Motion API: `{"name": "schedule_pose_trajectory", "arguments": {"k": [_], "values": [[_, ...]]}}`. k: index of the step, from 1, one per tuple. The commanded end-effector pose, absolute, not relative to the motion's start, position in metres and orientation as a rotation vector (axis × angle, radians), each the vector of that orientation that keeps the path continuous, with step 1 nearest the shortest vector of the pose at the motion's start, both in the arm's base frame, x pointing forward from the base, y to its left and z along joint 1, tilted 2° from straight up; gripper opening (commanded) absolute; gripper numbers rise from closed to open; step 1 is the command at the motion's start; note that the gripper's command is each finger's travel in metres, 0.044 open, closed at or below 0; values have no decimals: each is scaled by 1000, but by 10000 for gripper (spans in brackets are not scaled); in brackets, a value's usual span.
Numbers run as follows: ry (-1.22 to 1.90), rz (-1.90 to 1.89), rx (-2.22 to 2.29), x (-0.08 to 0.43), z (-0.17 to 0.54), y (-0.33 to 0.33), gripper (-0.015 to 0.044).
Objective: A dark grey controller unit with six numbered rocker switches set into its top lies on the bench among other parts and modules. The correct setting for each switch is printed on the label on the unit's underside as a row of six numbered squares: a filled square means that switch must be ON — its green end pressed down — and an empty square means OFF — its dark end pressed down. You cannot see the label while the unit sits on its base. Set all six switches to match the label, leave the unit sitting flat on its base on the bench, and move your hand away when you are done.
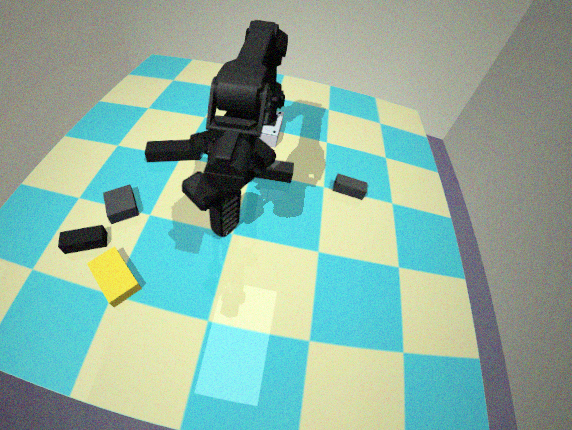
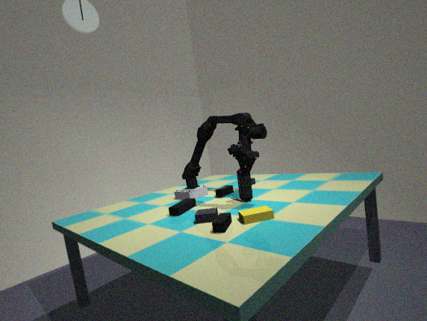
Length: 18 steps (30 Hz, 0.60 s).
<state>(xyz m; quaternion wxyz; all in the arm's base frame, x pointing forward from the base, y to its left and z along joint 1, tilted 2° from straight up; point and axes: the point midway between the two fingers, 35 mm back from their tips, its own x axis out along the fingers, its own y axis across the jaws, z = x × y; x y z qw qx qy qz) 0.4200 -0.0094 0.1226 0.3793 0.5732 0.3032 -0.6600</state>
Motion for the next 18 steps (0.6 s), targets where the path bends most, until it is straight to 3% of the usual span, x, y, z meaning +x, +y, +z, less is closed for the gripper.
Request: {"name": "schedule_pose_trajectory", "arguments": {"k": [1, 18], "values": [[788, -1683, 1480, 423, 118, -5, 338], [809, -1657, 1518, 430, 116, 6, 338]]}}
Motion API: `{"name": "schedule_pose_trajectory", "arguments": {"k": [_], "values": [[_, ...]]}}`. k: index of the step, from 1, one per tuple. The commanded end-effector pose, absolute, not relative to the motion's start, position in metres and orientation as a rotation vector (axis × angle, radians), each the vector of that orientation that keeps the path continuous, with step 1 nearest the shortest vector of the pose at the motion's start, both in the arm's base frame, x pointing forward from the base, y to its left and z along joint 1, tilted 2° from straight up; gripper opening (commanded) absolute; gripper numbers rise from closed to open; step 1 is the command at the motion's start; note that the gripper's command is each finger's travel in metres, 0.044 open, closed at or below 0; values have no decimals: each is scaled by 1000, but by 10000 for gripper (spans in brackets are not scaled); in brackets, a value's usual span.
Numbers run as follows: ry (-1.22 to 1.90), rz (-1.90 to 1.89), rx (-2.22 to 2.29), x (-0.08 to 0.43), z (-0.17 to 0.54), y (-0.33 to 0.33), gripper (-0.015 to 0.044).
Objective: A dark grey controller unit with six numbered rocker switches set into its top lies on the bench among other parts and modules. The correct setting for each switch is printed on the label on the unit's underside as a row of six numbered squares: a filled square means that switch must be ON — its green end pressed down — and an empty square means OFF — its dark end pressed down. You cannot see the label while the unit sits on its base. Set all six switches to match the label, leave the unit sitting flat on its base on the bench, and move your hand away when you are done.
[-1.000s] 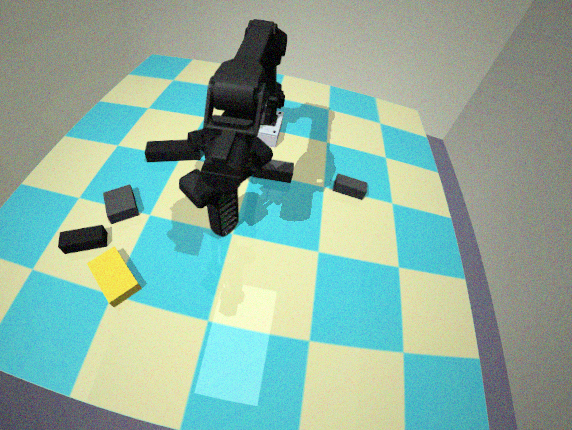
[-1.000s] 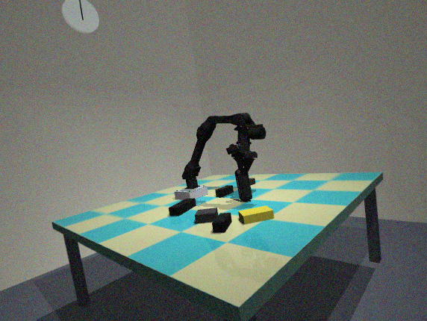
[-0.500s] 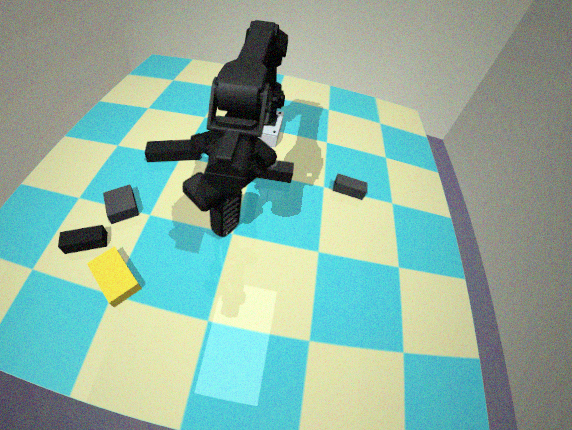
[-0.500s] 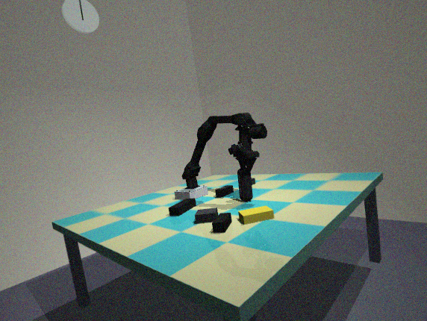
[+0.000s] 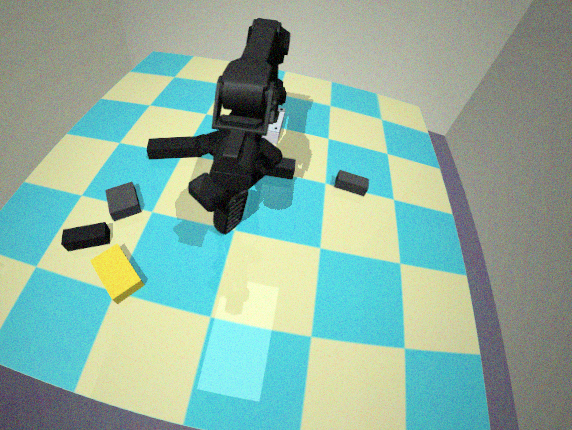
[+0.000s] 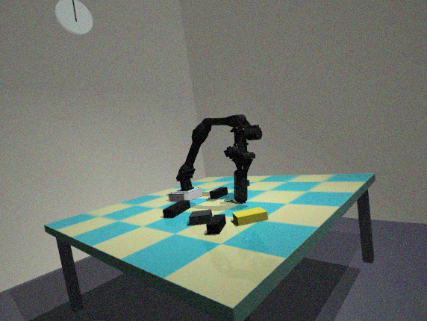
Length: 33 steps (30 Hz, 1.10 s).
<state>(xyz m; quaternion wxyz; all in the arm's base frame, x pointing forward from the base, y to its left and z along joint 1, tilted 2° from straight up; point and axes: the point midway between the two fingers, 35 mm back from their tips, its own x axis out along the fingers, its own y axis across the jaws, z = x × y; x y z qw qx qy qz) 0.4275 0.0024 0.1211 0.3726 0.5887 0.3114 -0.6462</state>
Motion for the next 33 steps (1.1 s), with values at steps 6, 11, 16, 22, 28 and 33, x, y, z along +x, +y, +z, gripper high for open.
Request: {"name": "schedule_pose_trajectory", "arguments": {"k": [6, 11, 16, 22, 28, 33], "values": [[817, -1648, 1532, 432, 115, 9, 338], [823, -1641, 1543, 434, 114, 12, 338], [830, -1633, 1554, 436, 113, 15, 338], [837, -1623, 1568, 438, 112, 19, 338], [845, -1614, 1581, 441, 111, 23, 338], [851, -1606, 1592, 443, 109, 25, 338]]}}
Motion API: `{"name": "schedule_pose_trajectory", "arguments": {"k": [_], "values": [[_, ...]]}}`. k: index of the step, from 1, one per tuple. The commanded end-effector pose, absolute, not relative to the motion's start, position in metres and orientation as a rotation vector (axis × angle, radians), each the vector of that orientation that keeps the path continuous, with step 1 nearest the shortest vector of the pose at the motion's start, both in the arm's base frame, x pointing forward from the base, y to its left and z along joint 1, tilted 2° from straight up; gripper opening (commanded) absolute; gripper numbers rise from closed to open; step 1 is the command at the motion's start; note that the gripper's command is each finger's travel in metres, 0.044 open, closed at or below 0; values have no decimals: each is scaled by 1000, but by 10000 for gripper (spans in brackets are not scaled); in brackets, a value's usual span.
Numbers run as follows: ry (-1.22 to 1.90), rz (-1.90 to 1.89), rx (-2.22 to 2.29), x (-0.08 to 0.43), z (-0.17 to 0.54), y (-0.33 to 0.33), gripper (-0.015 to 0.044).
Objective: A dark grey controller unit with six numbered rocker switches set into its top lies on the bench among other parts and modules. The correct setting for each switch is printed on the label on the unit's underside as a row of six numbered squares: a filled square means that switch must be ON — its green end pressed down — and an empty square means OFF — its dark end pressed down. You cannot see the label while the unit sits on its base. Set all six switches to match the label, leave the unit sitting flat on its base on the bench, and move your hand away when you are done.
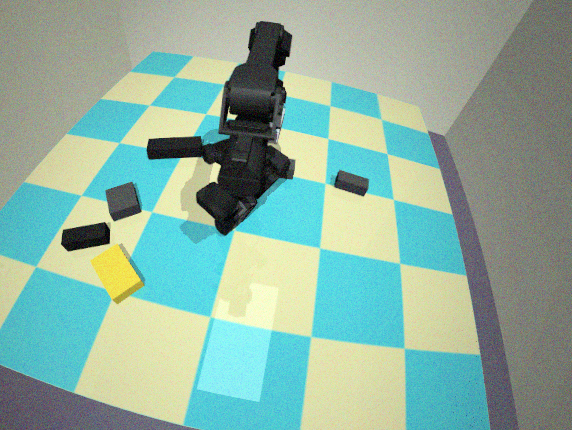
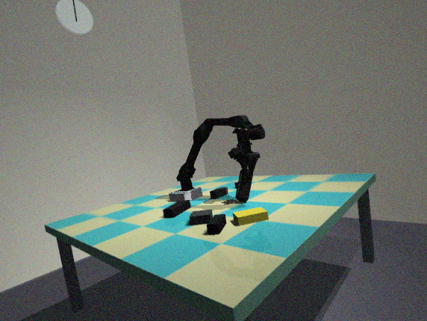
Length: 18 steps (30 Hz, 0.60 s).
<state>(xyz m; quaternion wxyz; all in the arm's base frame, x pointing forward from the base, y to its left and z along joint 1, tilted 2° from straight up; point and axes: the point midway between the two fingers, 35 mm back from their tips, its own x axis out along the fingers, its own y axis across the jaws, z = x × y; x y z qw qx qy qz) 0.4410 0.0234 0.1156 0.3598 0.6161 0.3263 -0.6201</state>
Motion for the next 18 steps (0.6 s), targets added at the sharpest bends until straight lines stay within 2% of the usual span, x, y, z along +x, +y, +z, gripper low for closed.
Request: {"name": "schedule_pose_trajectory", "arguments": {"k": [1, 18], "values": [[852, -1604, 1594, 443, 109, 26, 338], [856, -1600, 1600, 450, 104, 36, 338]]}}
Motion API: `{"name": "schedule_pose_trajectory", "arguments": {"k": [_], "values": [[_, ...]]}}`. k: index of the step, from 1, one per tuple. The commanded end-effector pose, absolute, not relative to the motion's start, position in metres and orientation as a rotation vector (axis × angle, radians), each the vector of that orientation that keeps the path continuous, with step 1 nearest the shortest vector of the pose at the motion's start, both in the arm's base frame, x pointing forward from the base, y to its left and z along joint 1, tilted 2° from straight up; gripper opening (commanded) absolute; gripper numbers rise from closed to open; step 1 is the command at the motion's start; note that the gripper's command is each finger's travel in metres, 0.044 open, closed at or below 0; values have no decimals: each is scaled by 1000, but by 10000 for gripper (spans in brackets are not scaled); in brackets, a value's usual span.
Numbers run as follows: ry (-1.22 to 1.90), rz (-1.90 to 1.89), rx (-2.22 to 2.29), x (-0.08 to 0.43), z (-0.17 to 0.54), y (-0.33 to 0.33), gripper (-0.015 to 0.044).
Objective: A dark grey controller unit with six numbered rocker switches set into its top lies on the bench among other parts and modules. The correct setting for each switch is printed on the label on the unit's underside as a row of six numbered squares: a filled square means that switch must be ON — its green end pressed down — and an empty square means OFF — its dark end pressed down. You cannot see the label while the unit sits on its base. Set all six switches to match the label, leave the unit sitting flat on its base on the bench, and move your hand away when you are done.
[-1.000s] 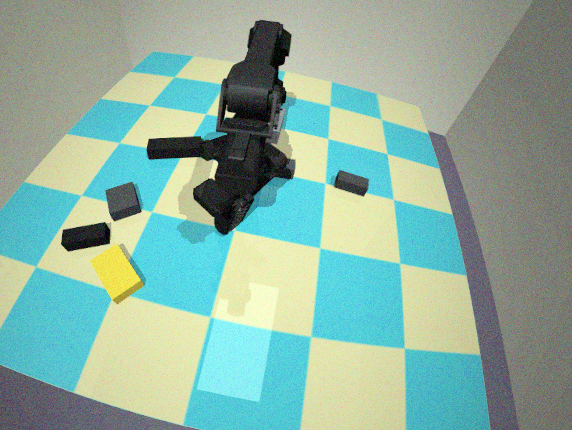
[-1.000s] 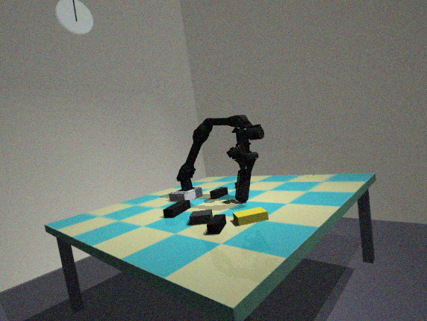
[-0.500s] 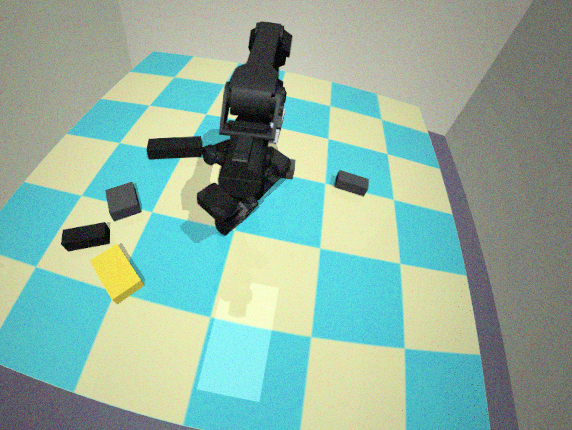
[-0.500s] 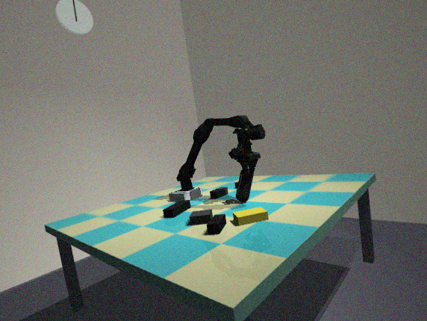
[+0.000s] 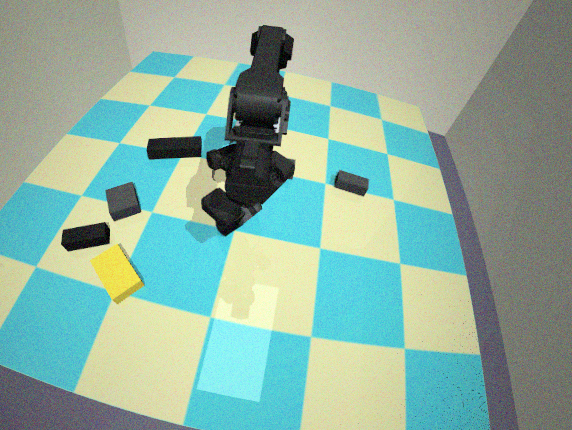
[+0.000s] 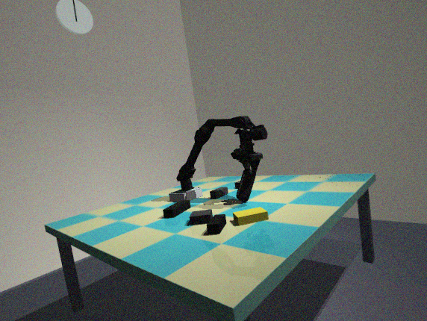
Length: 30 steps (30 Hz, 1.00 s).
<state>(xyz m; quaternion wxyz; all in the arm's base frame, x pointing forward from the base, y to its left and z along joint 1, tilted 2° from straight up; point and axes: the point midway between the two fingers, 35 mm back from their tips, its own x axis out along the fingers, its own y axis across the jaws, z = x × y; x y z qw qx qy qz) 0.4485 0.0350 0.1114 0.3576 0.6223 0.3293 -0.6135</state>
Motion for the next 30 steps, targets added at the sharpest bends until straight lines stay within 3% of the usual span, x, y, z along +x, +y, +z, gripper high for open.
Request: {"name": "schedule_pose_trajectory", "arguments": {"k": [1, 30], "values": [[856, -1600, 1600, 450, 104, 37, 338], [856, -1599, 1602, 461, 92, 54, 338]]}}
